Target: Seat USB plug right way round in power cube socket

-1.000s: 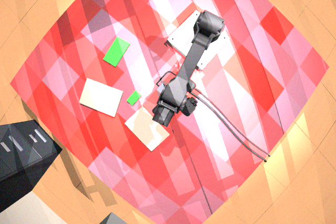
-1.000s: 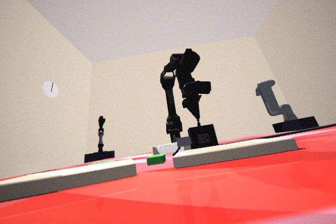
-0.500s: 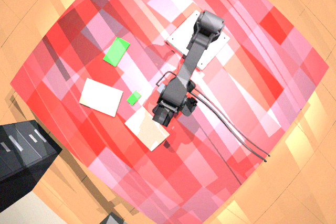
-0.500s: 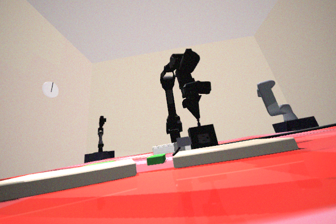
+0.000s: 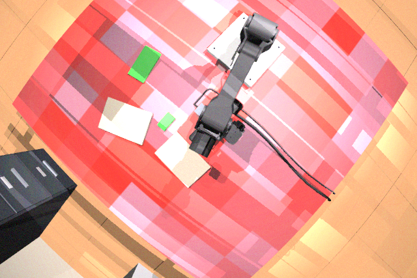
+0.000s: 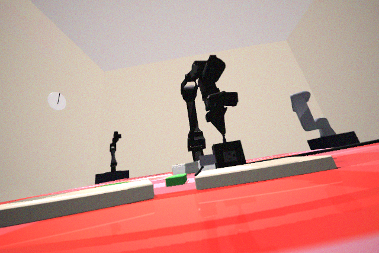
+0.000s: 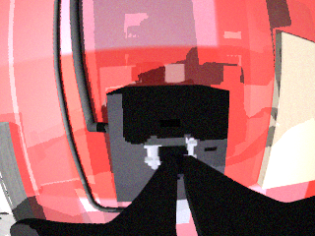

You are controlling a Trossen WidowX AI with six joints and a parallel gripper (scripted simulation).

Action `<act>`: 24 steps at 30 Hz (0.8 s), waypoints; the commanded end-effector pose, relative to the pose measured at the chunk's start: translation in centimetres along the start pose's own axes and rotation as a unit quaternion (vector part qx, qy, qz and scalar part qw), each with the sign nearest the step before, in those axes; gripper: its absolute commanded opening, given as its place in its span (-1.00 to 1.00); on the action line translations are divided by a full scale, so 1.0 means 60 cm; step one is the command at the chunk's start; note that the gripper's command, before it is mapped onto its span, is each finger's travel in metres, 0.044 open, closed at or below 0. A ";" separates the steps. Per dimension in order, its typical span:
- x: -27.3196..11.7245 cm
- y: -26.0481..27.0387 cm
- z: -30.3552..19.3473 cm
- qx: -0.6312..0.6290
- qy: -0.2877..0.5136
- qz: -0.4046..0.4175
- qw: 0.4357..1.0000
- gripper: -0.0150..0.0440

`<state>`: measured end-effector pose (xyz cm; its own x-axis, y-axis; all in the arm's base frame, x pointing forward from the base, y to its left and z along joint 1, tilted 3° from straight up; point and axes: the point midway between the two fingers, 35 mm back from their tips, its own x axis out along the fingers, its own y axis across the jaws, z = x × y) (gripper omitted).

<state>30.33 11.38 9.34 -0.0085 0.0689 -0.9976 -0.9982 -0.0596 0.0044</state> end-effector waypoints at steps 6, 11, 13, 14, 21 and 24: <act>0.004 0.000 0.000 -0.002 0.000 0.002 1.000 -0.49; 0.000 0.000 0.000 0.000 -0.001 0.000 1.000 -0.31; 0.000 0.000 0.000 0.000 -0.001 0.000 1.000 -0.17; 0.000 0.000 0.000 0.000 -0.001 0.000 1.000 -0.17; 0.000 0.000 0.000 0.000 -0.001 0.000 1.000 -0.17; 0.000 0.000 0.000 0.000 -0.001 0.000 1.000 -0.17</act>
<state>30.36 11.40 9.35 -0.0076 0.0705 -0.9975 -0.9982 -0.0596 0.0033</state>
